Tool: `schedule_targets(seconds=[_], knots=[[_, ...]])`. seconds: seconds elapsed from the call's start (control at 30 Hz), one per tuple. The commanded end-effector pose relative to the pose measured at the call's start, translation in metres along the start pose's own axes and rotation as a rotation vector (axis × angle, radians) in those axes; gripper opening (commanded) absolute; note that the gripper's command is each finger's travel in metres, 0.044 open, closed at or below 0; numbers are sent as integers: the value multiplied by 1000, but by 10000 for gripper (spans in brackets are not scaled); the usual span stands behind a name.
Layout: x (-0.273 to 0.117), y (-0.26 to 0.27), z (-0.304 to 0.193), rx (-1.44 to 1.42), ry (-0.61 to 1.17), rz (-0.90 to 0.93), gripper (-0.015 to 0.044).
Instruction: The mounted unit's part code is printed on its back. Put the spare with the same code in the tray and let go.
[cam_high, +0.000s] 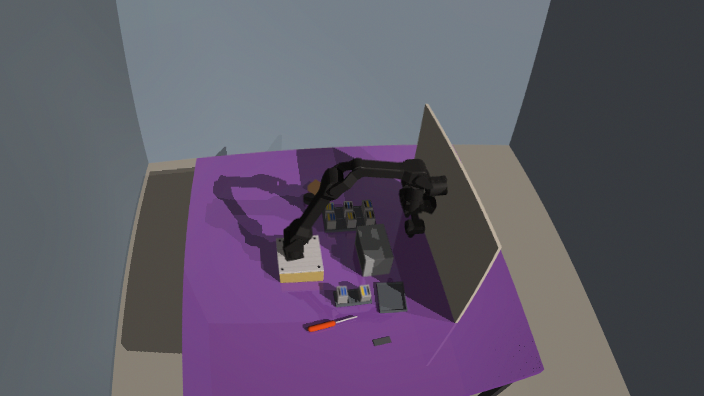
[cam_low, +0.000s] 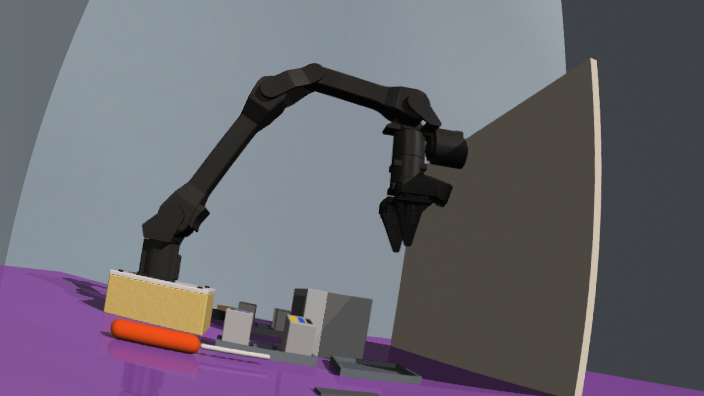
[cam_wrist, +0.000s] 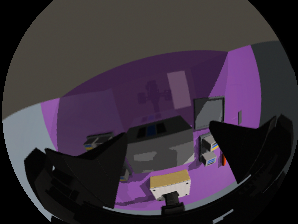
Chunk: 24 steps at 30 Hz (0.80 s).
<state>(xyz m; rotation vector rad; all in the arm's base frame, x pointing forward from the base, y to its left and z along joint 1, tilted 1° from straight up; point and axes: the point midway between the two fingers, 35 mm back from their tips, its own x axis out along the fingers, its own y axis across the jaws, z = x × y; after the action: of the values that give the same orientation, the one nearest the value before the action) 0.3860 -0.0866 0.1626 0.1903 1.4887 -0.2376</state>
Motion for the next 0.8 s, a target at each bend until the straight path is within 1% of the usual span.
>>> schedule_targets(seconds=[0.0,0.63,0.77], knots=[[-9,22,-18,-134,60,15,440],[-9,24,-19,-140,60,14,440],[-2,56,-31,-299,69,13,440]])
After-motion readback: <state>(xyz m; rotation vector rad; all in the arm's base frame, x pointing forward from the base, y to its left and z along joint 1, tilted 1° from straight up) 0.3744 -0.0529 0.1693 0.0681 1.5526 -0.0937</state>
